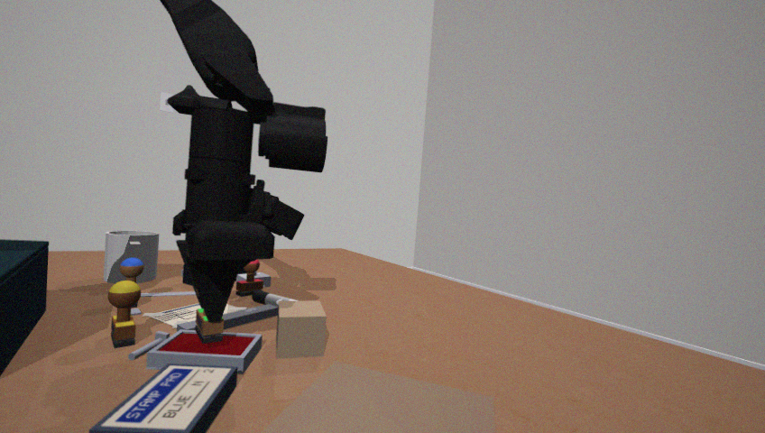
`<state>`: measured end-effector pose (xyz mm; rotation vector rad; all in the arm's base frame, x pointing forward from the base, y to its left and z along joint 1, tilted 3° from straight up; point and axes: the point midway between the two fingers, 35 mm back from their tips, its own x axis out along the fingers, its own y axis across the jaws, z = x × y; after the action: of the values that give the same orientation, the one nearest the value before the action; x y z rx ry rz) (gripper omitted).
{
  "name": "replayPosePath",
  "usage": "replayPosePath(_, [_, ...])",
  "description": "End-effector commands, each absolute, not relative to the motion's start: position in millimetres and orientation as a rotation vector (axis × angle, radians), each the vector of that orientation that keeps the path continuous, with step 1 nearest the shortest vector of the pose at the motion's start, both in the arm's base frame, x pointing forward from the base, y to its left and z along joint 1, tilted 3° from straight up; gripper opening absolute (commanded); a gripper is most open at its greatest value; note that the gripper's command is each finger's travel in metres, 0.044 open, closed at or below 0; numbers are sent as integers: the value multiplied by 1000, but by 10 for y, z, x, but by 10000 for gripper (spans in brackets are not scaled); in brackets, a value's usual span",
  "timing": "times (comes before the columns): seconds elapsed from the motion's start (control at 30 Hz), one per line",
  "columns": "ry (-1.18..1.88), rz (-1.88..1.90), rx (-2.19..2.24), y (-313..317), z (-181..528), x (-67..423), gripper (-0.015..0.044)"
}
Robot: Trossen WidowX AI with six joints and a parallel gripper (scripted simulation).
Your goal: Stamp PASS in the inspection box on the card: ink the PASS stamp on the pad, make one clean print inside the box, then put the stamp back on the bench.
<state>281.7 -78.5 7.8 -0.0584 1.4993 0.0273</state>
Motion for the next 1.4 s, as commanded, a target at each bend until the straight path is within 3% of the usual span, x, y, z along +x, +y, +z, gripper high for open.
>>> replayPosePath(0.0, [1492,30,-57,-782,157,2830,0])
replayPosePath(0.87, [1491,27,-54,-768,538,2797,0])
replayPosePath(1.37, [1478,-230,228,-357,532,2875,0])
